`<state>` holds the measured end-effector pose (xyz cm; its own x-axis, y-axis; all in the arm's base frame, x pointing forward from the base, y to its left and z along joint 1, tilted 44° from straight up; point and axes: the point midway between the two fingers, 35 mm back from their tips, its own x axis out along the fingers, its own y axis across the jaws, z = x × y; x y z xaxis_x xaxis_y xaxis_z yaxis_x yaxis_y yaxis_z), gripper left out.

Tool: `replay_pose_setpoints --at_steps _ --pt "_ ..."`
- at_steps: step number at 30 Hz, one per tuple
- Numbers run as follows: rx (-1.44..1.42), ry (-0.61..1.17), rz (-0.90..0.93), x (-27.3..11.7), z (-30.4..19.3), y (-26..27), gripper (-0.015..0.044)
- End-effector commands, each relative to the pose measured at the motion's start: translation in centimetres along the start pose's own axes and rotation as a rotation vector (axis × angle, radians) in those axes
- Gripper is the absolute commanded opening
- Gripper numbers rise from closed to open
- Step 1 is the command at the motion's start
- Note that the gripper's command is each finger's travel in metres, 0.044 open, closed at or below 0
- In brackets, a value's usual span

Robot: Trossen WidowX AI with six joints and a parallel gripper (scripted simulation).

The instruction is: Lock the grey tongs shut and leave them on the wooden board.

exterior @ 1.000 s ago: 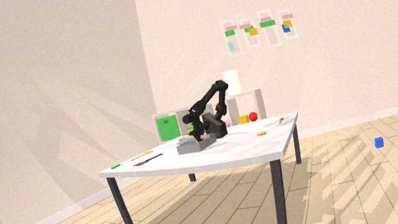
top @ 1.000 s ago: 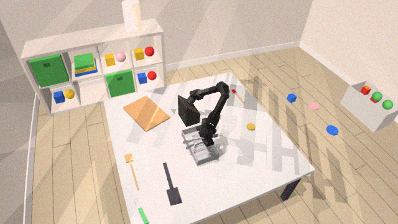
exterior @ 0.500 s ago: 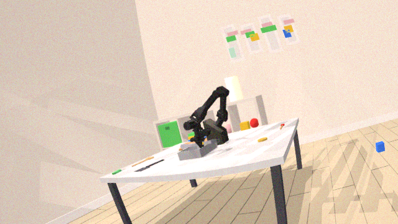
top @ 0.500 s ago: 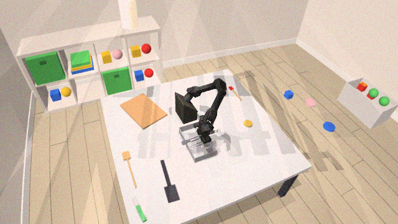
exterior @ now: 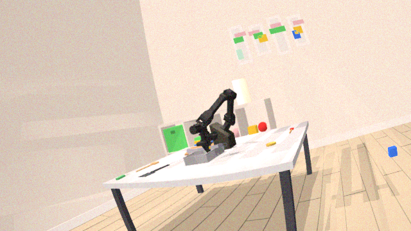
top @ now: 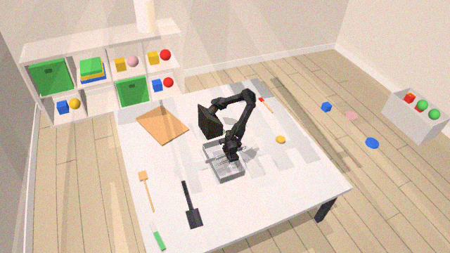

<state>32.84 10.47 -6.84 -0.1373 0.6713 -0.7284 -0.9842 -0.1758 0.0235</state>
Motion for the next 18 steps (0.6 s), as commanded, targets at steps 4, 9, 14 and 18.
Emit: replay_pose_setpoints --at_steps 4,9,14,18 --pt "0.001 0.007 -0.004 -5.0 -0.3 -0.7 -0.015" --pt "0.006 0.001 -0.001 -12.3 -0.2 -0.1 -0.015" --pt "0.006 0.001 -0.001 -12.6 -0.2 -0.1 -0.015" --pt "0.006 0.001 -0.001 -12.6 -0.2 -0.1 -0.015"
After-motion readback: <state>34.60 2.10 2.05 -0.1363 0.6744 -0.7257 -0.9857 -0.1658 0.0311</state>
